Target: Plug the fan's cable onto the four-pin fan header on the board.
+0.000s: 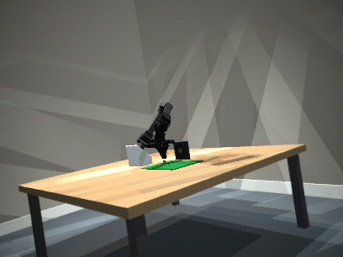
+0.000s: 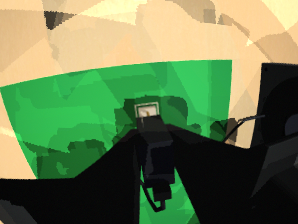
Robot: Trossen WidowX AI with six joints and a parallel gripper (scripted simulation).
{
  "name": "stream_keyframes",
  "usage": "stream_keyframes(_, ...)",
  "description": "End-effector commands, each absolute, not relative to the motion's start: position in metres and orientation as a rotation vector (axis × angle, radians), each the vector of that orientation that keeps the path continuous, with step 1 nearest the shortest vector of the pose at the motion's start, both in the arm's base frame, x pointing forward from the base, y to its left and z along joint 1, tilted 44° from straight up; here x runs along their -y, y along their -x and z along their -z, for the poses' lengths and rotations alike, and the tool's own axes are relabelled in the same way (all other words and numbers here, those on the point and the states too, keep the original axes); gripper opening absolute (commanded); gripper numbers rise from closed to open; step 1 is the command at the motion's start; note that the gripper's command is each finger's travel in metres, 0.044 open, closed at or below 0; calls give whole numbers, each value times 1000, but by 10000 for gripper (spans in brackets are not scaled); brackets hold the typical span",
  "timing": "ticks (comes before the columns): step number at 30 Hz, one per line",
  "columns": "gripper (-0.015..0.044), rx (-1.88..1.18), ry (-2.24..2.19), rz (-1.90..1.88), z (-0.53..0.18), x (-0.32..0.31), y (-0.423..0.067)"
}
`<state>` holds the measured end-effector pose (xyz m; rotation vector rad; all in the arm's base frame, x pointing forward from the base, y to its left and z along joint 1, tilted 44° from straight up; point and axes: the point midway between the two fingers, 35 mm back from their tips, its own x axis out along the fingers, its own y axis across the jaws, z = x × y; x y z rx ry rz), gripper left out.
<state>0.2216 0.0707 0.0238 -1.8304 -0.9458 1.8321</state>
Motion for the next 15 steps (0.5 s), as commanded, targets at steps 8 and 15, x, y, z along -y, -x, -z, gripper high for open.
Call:
stream_keyframes(8,0,941,1820,-1831,-24,-73,-223)
stream_keyframes(15,0,948,1825,-1830,-24,-74,-226)
